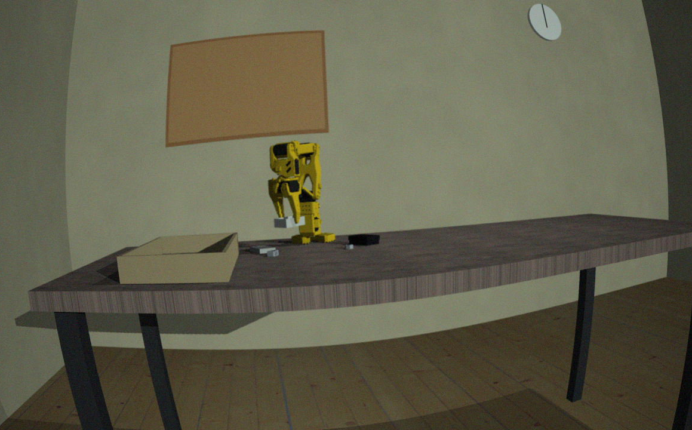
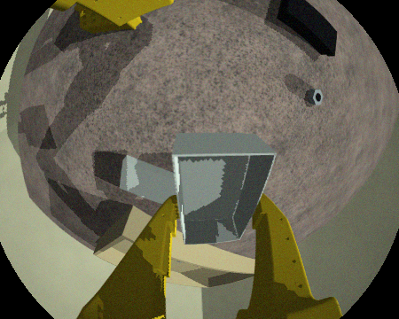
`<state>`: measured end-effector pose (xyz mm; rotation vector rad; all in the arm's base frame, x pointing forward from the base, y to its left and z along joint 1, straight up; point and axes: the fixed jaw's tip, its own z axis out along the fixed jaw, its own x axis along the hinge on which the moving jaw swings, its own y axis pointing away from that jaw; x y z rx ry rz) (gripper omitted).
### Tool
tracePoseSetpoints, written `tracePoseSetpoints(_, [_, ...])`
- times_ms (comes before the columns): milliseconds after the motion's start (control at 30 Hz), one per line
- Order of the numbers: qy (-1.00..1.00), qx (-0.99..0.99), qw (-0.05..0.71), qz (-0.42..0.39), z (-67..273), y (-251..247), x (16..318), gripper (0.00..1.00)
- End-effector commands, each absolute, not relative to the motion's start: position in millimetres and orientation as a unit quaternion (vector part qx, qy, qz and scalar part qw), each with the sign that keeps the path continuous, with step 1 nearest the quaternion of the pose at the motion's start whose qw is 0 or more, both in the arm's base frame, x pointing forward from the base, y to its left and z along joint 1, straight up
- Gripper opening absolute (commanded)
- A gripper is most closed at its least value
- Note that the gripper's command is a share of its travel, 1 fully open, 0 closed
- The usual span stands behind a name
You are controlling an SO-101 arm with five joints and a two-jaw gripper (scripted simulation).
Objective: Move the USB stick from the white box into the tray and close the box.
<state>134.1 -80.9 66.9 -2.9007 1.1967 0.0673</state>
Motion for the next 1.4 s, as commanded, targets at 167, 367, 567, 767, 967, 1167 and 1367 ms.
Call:
tracePoseSetpoints(167, [0.383,-0.924,0.000,0.000,71,-81,139,0.21])
tracePoseSetpoints(367, [0.383,-0.924,0.000,0.000,71,-81,139,0.21])
tracePoseSetpoints(567, [0.383,-0.924,0.000,0.000,70,-82,139,0.21])
tracePoseSetpoints(767, [0.383,-0.924,0.000,0.000,67,-82,139,0.21])
tracePoseSetpoints(967, [0.383,-0.924,0.000,0.000,63,-82,140,0.21])
tracePoseSetpoints(1167, [0.383,-0.924,0.000,0.000,55,-82,141,0.21])
tracePoseSetpoints(1367, [0.383,-0.924,0.000,0.000,46,-83,141,0.21])
